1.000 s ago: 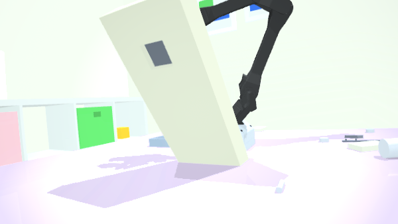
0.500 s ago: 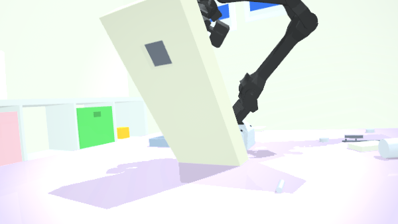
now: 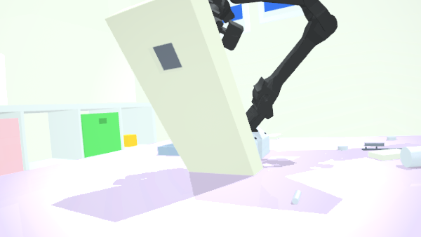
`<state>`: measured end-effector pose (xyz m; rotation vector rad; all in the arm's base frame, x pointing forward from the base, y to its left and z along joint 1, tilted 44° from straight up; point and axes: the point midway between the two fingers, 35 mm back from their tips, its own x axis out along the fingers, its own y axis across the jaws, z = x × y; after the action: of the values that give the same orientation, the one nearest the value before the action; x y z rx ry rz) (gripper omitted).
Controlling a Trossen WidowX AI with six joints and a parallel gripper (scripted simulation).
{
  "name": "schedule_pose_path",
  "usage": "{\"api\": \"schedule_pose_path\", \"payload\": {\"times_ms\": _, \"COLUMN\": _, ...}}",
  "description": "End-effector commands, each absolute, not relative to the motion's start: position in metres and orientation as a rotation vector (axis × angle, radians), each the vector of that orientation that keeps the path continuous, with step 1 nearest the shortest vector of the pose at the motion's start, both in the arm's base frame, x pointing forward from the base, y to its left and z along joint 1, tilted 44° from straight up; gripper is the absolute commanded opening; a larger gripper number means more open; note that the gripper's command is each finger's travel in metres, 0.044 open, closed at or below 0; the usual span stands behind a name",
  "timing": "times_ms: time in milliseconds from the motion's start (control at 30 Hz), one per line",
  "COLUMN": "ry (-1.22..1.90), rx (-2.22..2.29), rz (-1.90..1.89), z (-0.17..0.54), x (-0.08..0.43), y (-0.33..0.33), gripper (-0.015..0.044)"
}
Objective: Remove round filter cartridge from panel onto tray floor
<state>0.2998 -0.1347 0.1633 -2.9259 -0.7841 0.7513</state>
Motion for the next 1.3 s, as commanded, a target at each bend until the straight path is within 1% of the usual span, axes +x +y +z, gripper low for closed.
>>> {"api": "schedule_pose_path", "payload": {"times_ms": 0, "ry": -0.779, "rx": -2.921, "rz": 0.764, "z": 0.159, "x": 0.305, "y": -0.131, "gripper": 0.009}}
{"api": "schedule_pose_path", "payload": {"times_ms": 800, "ry": -0.777, "rx": -2.923, "rz": 0.753, "z": 0.144, "x": 0.333, "y": -0.112, "gripper": 0.009}}
{"api": "schedule_pose_path", "payload": {"times_ms": 1267, "ry": -0.777, "rx": -2.923, "rz": 0.752, "z": 0.14, "x": 0.333, "y": -0.112, "gripper": 0.009}}
